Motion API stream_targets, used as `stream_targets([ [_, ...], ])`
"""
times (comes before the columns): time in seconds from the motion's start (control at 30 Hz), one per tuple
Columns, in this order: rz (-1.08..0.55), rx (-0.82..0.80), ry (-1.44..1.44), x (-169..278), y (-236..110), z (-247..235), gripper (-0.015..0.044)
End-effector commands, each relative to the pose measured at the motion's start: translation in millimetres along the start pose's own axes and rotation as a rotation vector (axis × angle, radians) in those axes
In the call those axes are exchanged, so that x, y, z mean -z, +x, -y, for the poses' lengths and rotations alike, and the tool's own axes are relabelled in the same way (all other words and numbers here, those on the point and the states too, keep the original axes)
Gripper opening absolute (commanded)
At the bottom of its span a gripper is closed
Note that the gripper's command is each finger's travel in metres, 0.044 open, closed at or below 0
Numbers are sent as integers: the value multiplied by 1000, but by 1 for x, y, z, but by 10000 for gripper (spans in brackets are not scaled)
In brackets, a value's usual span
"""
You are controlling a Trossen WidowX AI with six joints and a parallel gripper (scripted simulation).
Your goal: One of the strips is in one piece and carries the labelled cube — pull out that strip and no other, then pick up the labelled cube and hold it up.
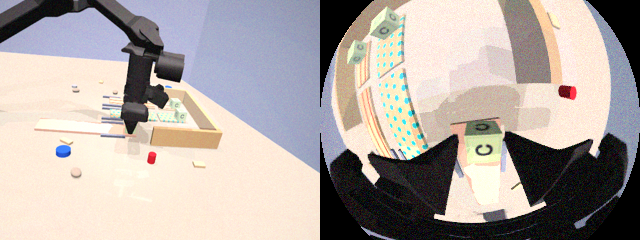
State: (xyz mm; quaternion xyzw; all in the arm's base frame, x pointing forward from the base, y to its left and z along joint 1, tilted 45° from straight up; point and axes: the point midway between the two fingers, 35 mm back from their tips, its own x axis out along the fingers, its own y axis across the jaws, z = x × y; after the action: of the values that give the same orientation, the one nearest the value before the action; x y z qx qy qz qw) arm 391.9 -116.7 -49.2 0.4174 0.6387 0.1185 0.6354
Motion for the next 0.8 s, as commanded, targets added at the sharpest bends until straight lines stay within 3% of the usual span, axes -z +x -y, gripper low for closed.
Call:
stream_targets([
  [0.0, 1, 0, 0, 0, -1, 0, 198],
  [0.07, 1, 0, 0, 0, -1, 0, 145],
  [0.33, 1, 0, 0, 0, -1, 0, 92],
  [0.47, 1, 0, 0, 2, -3, 1, 0],
  [0.77, 2, -1, 7, 37, -29, 6, 0],
])
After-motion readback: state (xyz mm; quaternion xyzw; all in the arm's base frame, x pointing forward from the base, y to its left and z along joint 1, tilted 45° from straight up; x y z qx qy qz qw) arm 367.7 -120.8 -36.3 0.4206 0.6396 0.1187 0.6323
